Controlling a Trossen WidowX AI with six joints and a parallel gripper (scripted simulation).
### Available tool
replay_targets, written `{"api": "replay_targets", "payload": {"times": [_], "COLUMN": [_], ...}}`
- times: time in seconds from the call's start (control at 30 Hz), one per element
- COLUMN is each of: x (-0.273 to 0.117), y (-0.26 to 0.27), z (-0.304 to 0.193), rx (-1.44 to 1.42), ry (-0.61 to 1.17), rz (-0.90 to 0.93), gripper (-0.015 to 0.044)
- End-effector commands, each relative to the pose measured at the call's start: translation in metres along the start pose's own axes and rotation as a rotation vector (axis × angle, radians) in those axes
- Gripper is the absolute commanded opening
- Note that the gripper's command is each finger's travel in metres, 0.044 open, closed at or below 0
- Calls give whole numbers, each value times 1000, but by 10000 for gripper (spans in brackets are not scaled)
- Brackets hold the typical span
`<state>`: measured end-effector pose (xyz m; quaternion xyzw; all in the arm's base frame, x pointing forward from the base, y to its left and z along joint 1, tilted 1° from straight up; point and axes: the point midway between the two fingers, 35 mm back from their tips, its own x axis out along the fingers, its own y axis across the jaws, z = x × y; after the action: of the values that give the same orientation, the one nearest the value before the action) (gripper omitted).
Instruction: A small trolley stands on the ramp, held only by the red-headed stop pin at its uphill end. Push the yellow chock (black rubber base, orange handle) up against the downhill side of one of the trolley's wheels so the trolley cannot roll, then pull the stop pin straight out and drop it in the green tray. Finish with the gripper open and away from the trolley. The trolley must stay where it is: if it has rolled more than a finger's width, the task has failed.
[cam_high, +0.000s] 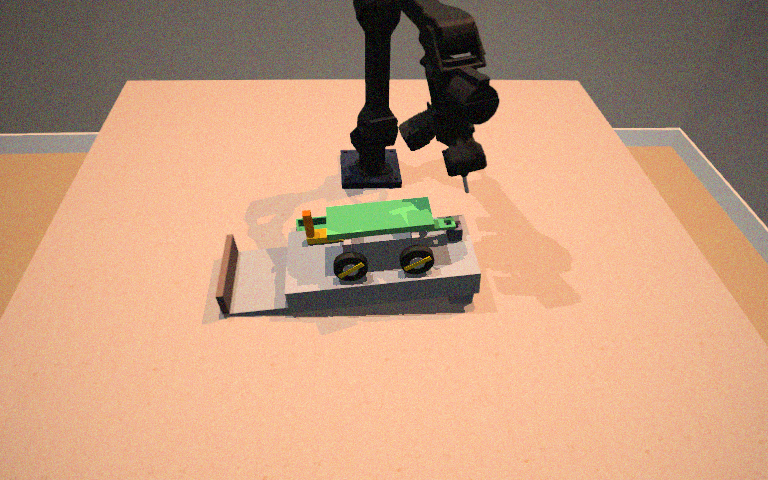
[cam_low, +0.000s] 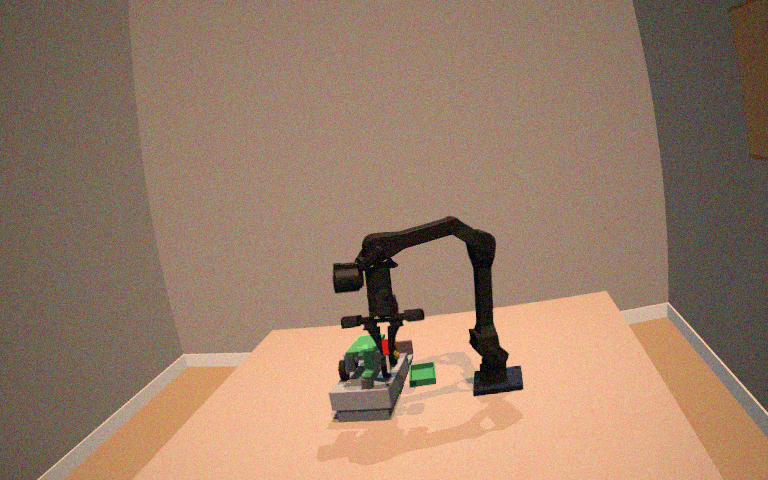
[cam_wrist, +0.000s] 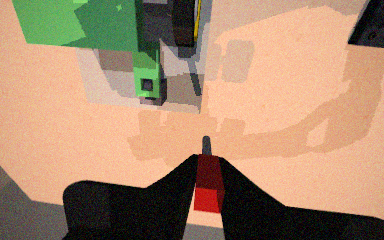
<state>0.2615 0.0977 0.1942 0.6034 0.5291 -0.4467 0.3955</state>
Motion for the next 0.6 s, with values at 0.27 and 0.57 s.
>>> {"api": "replay_targets", "payload": {"times": [0.27, 0.57], "x": [0, -4], "y": [-21, -18], "z": [3, 36], "rx": [2, 2], "ry": [-2, -5], "rz": [3, 3], "gripper": [0, 0]}}
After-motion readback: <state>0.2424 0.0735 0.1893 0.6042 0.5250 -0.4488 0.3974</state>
